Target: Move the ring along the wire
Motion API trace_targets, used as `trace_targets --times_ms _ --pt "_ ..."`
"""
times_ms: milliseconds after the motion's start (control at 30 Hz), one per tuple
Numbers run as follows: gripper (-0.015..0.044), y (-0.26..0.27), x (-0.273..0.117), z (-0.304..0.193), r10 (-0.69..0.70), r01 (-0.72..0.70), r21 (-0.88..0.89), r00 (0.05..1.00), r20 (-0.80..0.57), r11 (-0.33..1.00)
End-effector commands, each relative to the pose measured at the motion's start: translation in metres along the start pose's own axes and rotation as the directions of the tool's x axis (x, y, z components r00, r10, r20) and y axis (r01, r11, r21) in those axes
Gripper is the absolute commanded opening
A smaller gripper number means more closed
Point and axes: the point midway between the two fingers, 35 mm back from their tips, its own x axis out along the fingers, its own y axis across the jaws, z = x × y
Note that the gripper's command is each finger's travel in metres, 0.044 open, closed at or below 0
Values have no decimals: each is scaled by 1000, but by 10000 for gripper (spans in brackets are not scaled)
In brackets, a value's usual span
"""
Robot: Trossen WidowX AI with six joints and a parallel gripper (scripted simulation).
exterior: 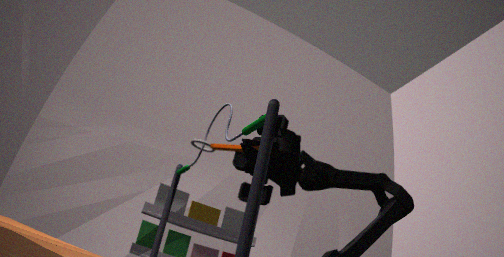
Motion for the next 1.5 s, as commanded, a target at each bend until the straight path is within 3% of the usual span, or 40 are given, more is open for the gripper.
trace_targets --times_ms 0,500,1467 --pt "-150 10 -1 0 24 -24 29 1000 -4 999" --pt "-150 25 -3 2 13 -13 23 1000 -5 1000" --pt "-150 5 -4 6 -217 221 -360 975 52 906"
